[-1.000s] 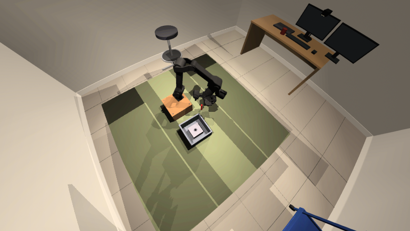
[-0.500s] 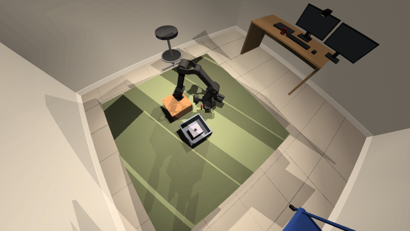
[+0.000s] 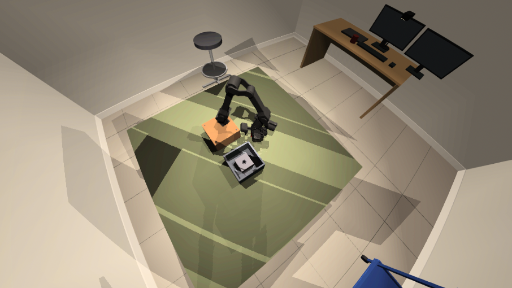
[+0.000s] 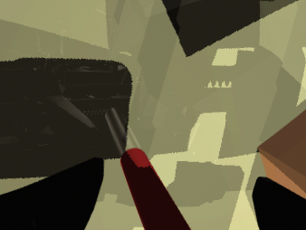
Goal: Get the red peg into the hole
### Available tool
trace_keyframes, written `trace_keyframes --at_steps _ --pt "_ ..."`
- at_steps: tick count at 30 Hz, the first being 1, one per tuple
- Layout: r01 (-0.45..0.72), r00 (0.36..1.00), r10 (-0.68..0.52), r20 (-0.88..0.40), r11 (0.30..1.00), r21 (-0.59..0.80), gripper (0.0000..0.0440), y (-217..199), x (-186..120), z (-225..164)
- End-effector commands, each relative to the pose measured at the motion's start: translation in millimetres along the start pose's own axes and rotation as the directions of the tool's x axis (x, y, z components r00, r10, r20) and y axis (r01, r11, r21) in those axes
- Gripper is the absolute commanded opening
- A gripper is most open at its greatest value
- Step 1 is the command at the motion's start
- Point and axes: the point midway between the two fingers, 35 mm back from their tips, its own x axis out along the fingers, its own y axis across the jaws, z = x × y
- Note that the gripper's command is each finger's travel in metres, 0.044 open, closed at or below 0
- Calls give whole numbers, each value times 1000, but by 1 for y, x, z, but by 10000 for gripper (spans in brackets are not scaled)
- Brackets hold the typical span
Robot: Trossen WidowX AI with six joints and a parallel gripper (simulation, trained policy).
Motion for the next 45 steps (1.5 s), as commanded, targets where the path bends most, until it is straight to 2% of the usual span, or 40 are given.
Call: trace_keyframes --at_steps 1,9,11,33,45 --pt "25 1000 -24 -8 1000 2 242 -4 14 -3" --pt "71 997 -71 -33 997 -4 32 -12 29 -8" --pt "83 996 -83 -25 997 -7 0 -14 28 -5" --pt "28 993 -34 114 998 52 0 -21 -50 50" --pt "-18 987 -7 163 987 157 0 -33 -91 95"
